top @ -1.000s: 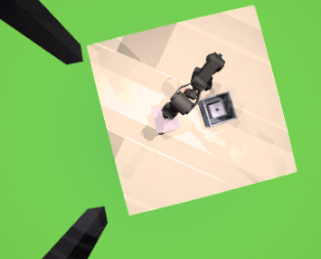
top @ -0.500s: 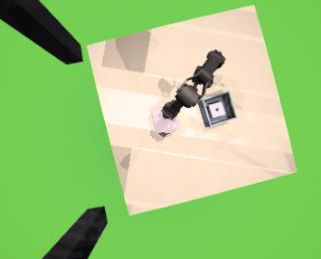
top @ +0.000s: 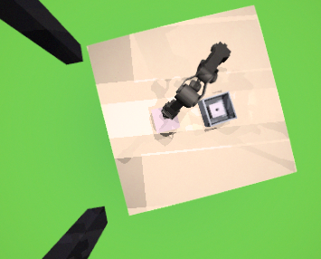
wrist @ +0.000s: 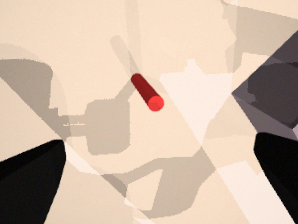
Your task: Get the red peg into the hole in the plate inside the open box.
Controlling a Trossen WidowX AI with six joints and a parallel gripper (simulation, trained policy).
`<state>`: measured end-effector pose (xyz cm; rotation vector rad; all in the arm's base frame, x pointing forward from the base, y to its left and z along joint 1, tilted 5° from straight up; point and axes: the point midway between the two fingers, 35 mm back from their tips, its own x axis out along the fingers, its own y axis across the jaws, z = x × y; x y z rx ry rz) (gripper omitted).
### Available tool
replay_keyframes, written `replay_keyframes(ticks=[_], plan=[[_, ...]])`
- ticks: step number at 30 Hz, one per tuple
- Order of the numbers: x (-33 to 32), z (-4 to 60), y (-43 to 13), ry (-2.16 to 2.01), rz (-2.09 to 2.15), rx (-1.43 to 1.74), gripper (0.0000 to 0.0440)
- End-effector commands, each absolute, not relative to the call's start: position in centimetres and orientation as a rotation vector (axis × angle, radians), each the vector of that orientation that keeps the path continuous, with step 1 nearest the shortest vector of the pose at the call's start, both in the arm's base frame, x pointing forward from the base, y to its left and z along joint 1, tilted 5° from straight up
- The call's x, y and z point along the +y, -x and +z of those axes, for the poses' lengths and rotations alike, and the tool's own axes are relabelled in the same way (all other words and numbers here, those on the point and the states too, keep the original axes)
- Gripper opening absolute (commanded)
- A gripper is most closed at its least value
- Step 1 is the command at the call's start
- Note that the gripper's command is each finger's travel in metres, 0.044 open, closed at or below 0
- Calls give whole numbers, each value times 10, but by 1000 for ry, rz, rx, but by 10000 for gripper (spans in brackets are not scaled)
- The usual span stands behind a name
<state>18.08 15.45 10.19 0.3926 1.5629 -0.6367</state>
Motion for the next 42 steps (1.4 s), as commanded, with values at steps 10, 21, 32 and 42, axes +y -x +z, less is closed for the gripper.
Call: replay_keyframes(ticks=[10,21,32,42], plan=[[154,124,-179,-410,-631,1553,440],[149,121,-174,-388,-660,1575,440],[146,95,-169,-352,-714,1609,440],[147,64,-170,-349,-744,1613,440]])
